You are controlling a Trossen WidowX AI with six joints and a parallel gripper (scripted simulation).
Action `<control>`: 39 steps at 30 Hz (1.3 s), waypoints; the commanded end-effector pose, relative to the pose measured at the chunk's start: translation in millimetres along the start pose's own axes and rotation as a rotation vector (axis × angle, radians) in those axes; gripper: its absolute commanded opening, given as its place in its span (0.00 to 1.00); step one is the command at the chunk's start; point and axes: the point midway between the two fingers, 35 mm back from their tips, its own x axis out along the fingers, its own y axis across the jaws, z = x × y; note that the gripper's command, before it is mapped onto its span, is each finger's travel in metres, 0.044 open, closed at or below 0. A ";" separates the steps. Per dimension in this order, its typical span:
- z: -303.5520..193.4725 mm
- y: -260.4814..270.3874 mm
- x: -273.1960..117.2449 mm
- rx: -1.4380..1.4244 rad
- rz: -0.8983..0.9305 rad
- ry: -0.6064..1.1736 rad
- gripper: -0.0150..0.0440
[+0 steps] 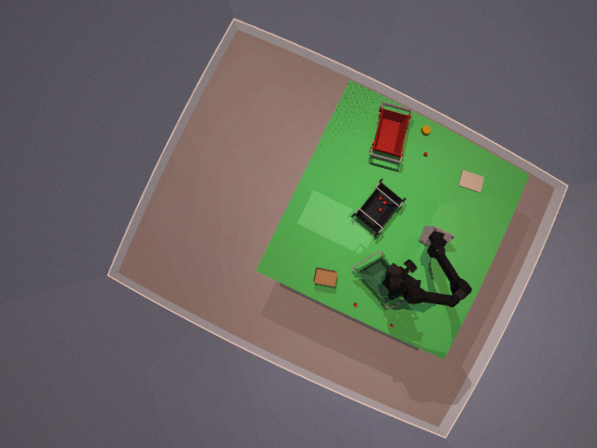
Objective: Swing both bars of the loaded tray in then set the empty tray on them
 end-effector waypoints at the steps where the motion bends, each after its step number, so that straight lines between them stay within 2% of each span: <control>1: 14.1 1.6 -4.0 0.057 0.002 -0.019 0.25; 20: 90.2 -17.5 -9.3 0.363 -0.029 -0.046 0.25; 39: 161.3 -60.4 -20.2 0.671 -0.033 -0.055 0.25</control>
